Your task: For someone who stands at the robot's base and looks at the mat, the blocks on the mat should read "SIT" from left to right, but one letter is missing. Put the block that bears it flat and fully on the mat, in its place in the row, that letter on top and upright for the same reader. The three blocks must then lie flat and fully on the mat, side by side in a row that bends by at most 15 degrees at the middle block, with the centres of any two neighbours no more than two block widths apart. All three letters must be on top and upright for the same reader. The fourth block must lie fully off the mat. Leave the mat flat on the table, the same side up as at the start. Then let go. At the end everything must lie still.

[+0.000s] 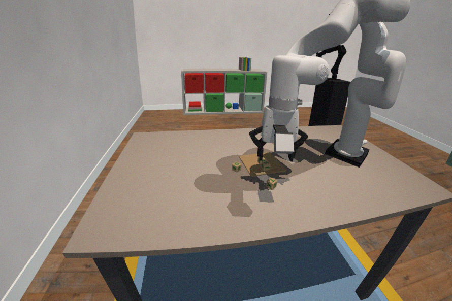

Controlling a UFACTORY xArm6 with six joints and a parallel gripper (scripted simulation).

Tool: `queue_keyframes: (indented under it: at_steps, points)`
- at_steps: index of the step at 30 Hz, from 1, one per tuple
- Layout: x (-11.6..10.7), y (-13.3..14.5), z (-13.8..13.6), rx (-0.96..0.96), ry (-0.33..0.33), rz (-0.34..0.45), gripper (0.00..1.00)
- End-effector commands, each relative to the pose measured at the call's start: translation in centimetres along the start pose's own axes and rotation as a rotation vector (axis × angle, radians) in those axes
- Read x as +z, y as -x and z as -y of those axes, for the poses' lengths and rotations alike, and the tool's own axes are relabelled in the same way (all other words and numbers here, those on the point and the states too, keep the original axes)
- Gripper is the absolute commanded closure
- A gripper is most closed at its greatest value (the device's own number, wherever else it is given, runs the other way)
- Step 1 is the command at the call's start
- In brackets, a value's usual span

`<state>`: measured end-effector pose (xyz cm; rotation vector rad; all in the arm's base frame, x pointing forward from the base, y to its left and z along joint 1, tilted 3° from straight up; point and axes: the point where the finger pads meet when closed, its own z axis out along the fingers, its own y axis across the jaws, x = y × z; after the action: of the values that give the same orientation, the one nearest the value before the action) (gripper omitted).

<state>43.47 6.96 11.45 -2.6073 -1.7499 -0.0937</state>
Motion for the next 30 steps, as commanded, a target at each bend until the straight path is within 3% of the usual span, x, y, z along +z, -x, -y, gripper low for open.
queue_keyframes:
  at_steps: [1, 19, 30]
  points:
    - [0.1, -0.1, -0.1, 0.139, 0.008, 0.006, 0.0]
    - [0.9, 0.0, -0.1, 0.685, 0.01, 0.003, 0.0]
    - [1.1, 0.0, -0.1, 0.786, 0.01, 0.003, 0.0]
